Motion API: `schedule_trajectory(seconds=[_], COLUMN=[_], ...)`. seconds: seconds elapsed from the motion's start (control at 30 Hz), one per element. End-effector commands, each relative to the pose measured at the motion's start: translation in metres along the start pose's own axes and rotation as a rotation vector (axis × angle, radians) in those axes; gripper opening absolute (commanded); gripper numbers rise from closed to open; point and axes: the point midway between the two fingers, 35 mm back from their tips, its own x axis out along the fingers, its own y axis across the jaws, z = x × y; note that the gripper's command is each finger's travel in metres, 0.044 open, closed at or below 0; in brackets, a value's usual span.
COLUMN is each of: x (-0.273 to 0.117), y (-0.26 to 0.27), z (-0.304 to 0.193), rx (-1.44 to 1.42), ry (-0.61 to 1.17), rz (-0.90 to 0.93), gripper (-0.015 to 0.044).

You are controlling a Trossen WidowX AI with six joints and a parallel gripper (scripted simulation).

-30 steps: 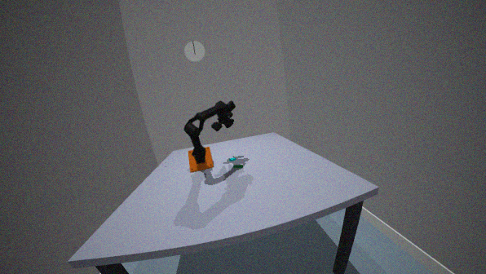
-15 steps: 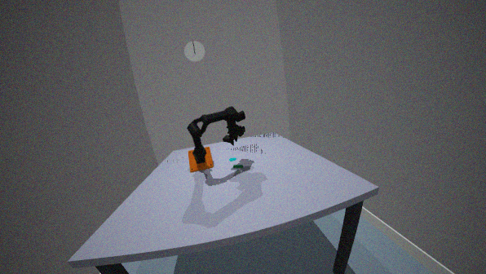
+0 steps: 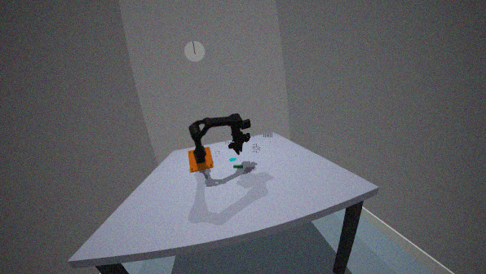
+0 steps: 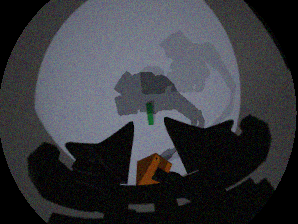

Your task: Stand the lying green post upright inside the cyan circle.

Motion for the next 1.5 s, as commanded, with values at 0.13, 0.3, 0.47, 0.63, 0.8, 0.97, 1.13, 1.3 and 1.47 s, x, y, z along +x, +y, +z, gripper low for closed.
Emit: schedule_trajectory(seconds=[0.13,0.3,0.47,0.63,0.8,0.97,1.13,1.3,1.47], x=[0.081,0.096,0.096,0.096,0.085,0.07,0.054,0.038,0.022], y=[-0.007,-0.01,-0.01,-0.01,-0.008,-0.005,-0.003,-0.002,-0.002], z=[-0.005,-0.007,-0.007,-0.007,-0.005,-0.003,-0.003,-0.002,-0.003], rx=[-0.01,-0.01,-0.01,-0.01,-0.01,-0.01,-0.011,-0.011,-0.012], ry=[0.009,0.006,0.006,0.006,0.008,0.011,0.013,0.014,0.014], rz=[-0.022,-0.028,-0.028,-0.028,-0.024,-0.019,-0.016,-0.015,-0.016], gripper=[0.0233,0.0206,0.0075,0.0023,0.0023,0.0023,0.0023,0.0023,0.0023])
